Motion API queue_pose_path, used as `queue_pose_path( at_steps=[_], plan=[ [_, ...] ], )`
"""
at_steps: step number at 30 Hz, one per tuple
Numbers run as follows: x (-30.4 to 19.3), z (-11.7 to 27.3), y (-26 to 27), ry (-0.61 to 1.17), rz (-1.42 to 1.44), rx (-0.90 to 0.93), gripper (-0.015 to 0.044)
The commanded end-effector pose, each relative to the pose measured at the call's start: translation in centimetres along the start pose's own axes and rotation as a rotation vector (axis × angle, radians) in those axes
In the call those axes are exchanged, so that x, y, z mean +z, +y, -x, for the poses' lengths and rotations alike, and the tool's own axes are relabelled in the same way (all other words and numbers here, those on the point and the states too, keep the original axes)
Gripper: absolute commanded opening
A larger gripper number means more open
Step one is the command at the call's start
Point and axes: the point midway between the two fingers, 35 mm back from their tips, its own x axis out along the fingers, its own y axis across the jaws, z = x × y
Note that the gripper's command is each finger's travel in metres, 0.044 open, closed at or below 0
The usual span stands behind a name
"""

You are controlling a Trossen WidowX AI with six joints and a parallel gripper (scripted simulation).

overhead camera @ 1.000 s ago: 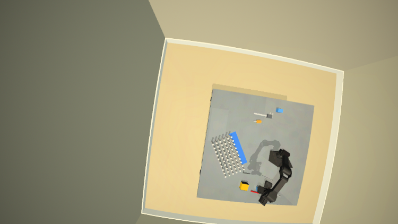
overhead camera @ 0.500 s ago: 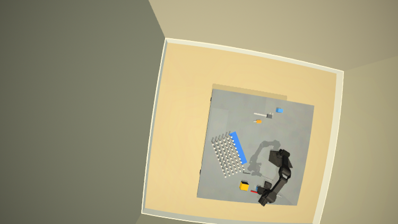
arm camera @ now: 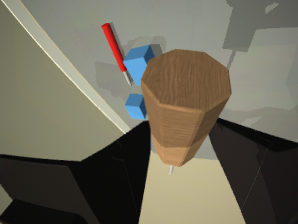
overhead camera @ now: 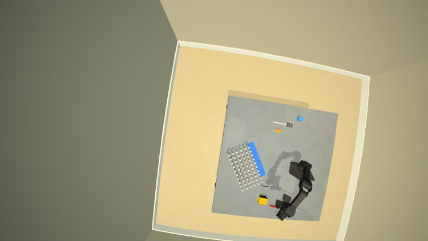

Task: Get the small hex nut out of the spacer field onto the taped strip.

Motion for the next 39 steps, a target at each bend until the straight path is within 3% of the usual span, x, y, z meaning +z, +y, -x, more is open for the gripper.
queue_pose_path(
  at_steps=[1,39],
  plan=[
    [0.2,-0.4,-0.1,0.001,0.005,0.000,0.0000],
    [2.6,-3.2,-0.7,0.000,0.005,0.000,0.0000]
  ],
)
